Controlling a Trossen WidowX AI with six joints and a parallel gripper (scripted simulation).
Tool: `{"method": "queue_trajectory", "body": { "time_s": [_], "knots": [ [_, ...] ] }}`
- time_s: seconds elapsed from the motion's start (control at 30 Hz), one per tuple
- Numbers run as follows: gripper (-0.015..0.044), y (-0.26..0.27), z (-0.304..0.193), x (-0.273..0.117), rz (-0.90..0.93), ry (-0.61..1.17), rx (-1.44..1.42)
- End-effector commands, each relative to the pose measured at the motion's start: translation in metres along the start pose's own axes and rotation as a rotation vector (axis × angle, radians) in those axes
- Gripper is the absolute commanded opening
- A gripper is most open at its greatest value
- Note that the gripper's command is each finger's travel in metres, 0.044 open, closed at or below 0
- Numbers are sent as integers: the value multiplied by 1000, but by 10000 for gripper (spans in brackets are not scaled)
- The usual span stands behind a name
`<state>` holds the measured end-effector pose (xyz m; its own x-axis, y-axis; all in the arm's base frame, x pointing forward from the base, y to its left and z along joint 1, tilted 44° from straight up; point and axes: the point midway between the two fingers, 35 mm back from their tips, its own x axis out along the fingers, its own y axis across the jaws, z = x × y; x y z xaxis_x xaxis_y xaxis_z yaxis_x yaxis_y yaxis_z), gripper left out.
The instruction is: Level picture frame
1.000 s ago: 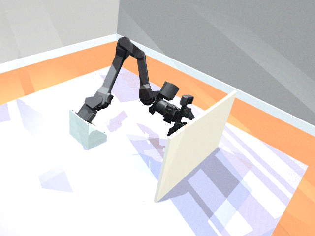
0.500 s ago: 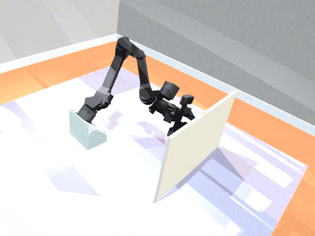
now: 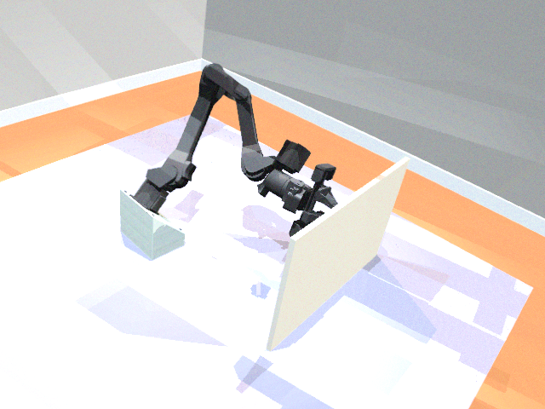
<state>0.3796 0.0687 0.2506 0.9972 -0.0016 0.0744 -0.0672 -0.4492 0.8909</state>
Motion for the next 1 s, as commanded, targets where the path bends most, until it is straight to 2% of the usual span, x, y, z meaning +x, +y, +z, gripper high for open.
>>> {"method": "queue_trajectory", "body": {
  "time_s": [0.0,0.97],
  "knots": [
    [0,4,0,0,8,-1,6],
    [0,7,0,0,9,-1,6]
  ]
}}
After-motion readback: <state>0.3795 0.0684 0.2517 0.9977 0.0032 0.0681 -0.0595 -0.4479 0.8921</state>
